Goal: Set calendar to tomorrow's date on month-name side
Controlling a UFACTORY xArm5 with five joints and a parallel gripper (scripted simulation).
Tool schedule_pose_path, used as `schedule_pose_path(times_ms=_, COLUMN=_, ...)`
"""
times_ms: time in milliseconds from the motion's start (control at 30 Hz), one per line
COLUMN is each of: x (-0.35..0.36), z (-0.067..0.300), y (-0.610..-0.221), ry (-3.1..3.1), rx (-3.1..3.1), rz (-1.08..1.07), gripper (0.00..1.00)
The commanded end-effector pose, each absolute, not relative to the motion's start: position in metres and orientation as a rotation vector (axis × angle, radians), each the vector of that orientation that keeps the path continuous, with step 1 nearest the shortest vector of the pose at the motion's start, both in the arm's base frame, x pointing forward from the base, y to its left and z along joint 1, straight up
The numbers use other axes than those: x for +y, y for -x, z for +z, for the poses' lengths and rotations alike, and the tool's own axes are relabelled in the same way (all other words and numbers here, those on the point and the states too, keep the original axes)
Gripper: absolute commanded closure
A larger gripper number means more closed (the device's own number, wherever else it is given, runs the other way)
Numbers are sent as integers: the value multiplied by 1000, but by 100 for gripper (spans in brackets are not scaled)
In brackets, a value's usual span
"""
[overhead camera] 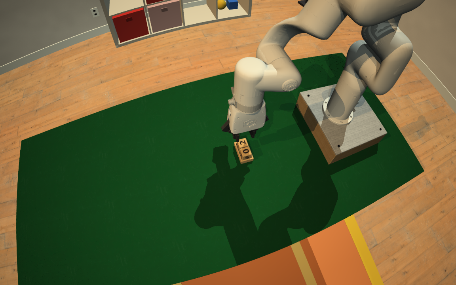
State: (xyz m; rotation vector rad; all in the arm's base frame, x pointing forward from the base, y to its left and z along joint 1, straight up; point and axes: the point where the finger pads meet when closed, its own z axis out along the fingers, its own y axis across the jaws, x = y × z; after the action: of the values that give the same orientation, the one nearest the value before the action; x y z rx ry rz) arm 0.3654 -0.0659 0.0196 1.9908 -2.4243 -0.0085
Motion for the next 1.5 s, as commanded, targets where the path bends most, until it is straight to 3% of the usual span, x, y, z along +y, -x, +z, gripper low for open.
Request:
schedule_pose_path(times_ms=0, x=-66, z=11, y=-367, ry=-1992, rx=-2426, rz=-4, gripper=53)
schedule_pose_path(times_ms=1467, x=-66, z=-11, y=-366, ry=-1992, rx=-2426, rz=-4, gripper=53)
